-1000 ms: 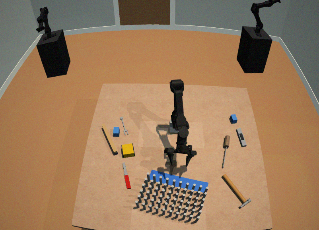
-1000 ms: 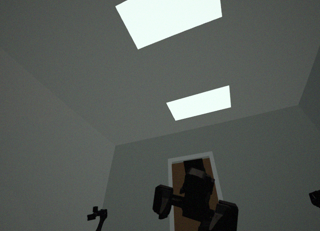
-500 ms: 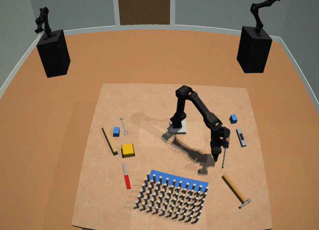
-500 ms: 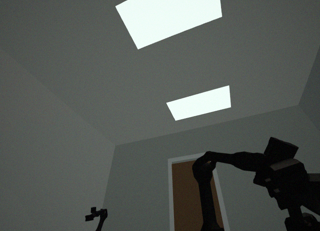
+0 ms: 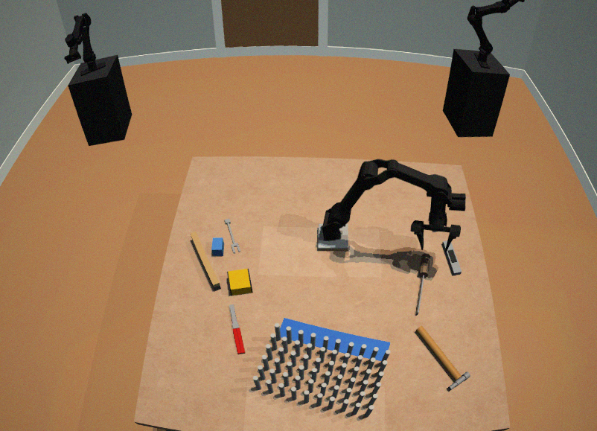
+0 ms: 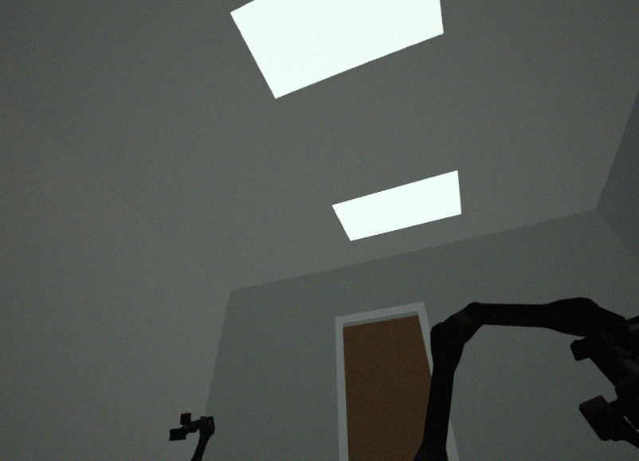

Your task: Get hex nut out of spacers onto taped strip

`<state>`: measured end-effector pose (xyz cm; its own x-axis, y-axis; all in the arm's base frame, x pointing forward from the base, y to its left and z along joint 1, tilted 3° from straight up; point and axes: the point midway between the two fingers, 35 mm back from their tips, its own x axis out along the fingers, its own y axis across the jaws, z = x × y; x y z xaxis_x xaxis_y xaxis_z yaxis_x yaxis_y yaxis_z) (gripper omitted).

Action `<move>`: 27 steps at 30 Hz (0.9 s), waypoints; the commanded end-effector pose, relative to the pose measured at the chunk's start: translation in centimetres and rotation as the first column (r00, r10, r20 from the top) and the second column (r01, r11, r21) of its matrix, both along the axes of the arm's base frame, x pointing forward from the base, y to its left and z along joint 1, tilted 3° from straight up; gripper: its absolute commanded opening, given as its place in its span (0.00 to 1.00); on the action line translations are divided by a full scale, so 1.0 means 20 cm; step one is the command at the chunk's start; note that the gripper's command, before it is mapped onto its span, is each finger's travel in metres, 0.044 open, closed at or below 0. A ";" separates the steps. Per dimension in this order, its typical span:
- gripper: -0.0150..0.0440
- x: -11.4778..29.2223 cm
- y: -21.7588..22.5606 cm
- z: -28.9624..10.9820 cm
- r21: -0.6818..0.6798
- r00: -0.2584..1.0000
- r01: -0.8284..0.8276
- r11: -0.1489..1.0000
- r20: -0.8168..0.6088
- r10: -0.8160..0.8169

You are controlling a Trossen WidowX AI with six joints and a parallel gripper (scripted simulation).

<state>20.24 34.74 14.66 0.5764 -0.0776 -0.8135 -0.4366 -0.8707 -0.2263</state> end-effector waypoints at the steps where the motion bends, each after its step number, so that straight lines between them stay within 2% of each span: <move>1: 1.00 -0.06 0.03 0.01 -0.096 0.996 -0.089 0.991 0.000 0.089; 7: 1.00 -0.07 0.03 0.00 -0.096 0.996 -0.089 0.991 0.000 0.089; 14: 1.00 -0.09 -0.02 -0.28 -0.097 0.996 -0.089 0.991 0.000 0.089; 27: 1.00 -0.09 -0.02 -0.29 -0.095 0.996 -0.088 0.992 0.000 0.088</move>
